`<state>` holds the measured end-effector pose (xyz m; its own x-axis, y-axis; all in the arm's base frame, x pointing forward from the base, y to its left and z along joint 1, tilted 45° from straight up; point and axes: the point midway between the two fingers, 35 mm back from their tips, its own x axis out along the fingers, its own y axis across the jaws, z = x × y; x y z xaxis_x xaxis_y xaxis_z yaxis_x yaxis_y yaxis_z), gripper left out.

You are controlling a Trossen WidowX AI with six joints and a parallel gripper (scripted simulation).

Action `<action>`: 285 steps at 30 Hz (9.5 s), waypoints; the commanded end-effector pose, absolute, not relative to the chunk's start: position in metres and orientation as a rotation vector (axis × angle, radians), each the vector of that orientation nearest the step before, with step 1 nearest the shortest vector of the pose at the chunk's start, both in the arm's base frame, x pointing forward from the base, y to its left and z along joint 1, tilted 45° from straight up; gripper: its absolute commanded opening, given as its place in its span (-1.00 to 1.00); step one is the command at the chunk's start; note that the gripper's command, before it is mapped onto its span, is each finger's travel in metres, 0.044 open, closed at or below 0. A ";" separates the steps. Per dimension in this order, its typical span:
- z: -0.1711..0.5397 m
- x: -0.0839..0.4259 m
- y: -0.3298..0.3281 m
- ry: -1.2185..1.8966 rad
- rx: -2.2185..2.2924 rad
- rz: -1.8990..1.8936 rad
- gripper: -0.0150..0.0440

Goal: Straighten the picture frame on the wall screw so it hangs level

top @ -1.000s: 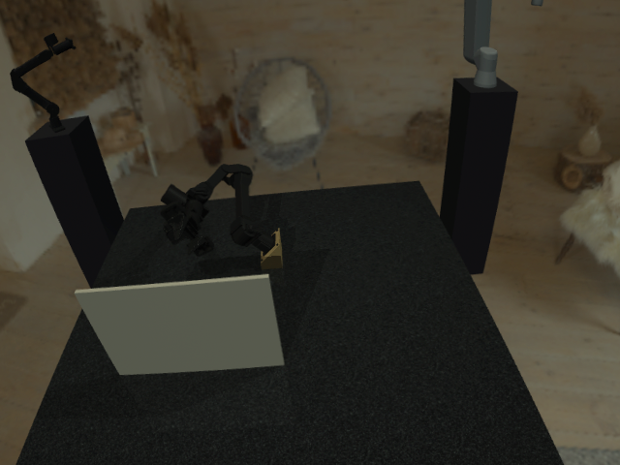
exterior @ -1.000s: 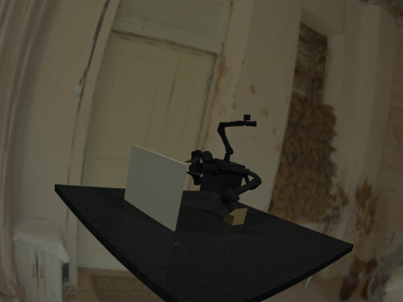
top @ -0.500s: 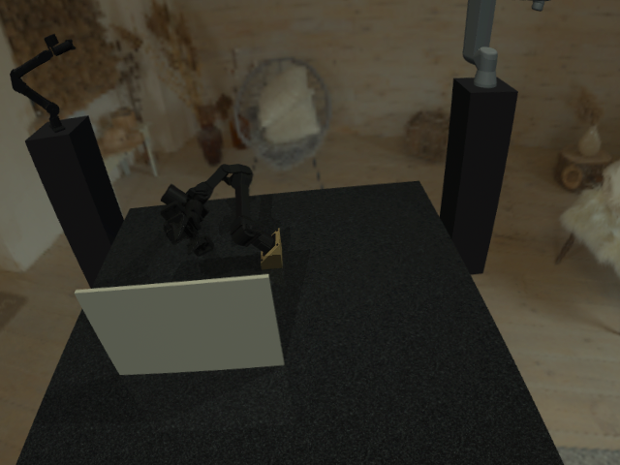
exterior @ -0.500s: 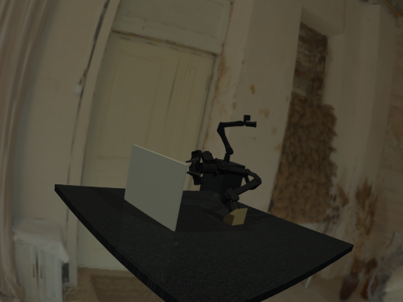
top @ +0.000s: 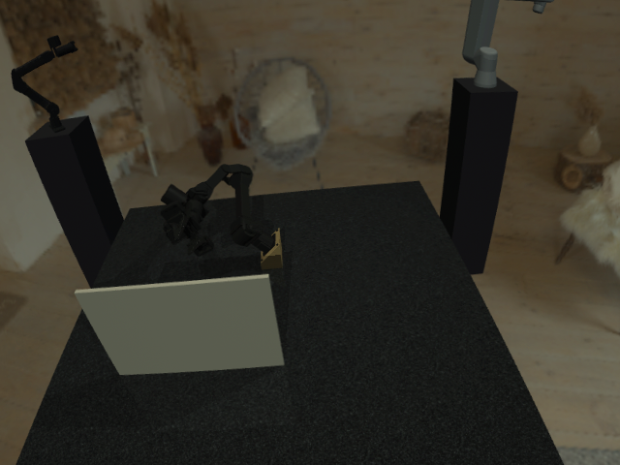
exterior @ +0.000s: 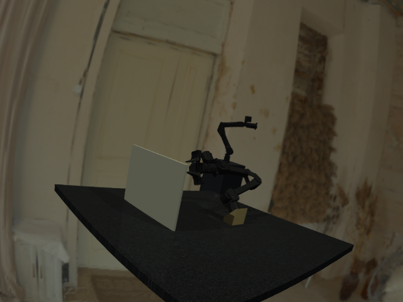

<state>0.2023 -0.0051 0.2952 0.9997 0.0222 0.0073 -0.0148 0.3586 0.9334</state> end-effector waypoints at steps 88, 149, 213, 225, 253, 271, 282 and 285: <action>0.266 0.353 -0.017 -0.001 0.959 0.032 0.39; 0.267 0.393 -0.016 -0.003 0.959 0.033 0.39; 0.271 0.392 -0.013 -0.003 0.959 0.033 -0.49; 0.274 0.392 -0.011 -0.003 0.959 0.033 -0.49; 0.277 0.392 -0.009 -0.003 0.959 0.033 -0.49; 0.276 0.392 -0.010 -0.003 0.959 0.033 -0.49; 0.275 0.392 -0.009 -0.003 0.959 0.033 -0.49; 0.275 0.392 -0.009 -0.003 0.959 0.033 -0.49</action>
<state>0.3927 -0.0122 0.2724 0.9999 0.0153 0.0073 -0.0147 0.5701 0.8215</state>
